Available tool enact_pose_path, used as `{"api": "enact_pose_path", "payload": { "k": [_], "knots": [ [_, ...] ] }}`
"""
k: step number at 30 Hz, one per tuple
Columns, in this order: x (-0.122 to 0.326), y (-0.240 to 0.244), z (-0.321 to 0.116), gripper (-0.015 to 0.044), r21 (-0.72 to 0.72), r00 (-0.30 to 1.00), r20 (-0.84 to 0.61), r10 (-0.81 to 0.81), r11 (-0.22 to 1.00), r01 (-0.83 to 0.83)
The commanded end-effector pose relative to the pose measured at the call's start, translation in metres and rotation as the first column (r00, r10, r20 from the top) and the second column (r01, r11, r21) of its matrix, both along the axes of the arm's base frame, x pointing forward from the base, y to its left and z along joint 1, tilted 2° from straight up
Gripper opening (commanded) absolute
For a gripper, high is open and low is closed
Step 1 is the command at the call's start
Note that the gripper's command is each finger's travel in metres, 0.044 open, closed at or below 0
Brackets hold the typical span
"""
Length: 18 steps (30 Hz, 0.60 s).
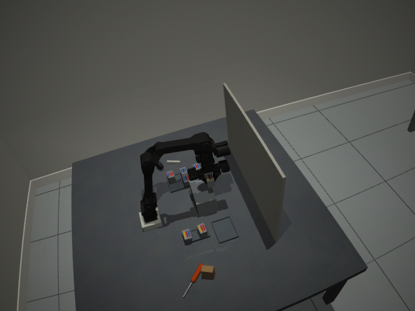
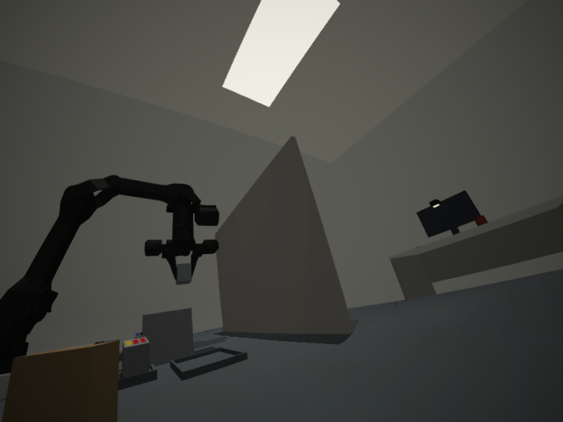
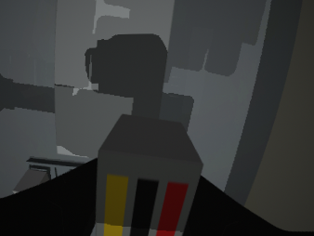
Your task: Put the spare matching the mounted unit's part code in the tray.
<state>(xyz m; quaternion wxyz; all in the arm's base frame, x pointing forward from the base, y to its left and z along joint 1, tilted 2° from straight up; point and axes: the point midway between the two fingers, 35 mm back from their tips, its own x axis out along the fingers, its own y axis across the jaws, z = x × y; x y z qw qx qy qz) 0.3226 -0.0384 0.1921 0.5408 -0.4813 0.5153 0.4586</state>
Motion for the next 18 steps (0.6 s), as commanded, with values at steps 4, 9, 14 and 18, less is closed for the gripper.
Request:
{"api": "enact_pose_path", "payload": {
  "k": [4,9,14,18],
  "knots": [
    [0.007,-0.041,0.001,0.0000,0.001,1.000,0.004,0.004,1.000,-0.004],
    [0.008,-0.072,-0.001,0.0000,0.000,1.000,0.004,0.005,1.000,-0.005],
    [0.006,-0.104,-0.002,0.0000,-0.002,1.000,0.003,0.007,1.000,-0.007],
    [0.002,-0.129,-0.004,0.0000,-0.002,1.000,0.003,0.004,1.000,-0.004]
  ]
}}
